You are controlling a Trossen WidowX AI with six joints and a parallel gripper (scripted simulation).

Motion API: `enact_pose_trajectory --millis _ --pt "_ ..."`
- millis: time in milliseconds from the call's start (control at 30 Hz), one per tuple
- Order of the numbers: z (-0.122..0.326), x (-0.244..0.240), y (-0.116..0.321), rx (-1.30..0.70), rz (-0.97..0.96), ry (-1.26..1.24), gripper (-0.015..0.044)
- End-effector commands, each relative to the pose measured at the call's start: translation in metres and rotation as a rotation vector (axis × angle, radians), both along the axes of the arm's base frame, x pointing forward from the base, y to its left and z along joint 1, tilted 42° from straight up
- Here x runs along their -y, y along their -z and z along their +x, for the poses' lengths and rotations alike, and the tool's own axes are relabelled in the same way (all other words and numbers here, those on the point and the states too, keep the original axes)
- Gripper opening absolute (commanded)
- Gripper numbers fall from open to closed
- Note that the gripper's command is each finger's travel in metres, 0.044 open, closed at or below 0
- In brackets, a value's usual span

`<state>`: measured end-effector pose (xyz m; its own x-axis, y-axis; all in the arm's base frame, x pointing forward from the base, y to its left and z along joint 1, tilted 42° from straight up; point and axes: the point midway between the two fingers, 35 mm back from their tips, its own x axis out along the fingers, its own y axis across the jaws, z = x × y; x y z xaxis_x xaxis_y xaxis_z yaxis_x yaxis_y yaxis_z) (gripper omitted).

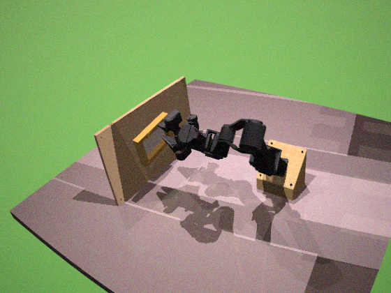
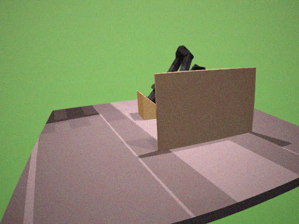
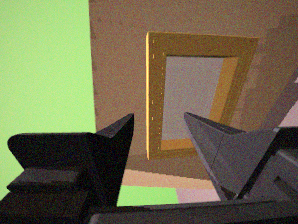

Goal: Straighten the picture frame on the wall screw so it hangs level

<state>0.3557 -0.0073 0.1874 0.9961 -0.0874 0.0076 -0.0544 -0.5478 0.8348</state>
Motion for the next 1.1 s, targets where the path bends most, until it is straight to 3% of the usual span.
enact_pose_trajectory --millis 0,1067 --pt "0.006 0.0 -0.003 0.006 0.004 -0.003 0.026" --pt "0.037 0.003 -0.003 0.008 0.004 -0.003 0.026"
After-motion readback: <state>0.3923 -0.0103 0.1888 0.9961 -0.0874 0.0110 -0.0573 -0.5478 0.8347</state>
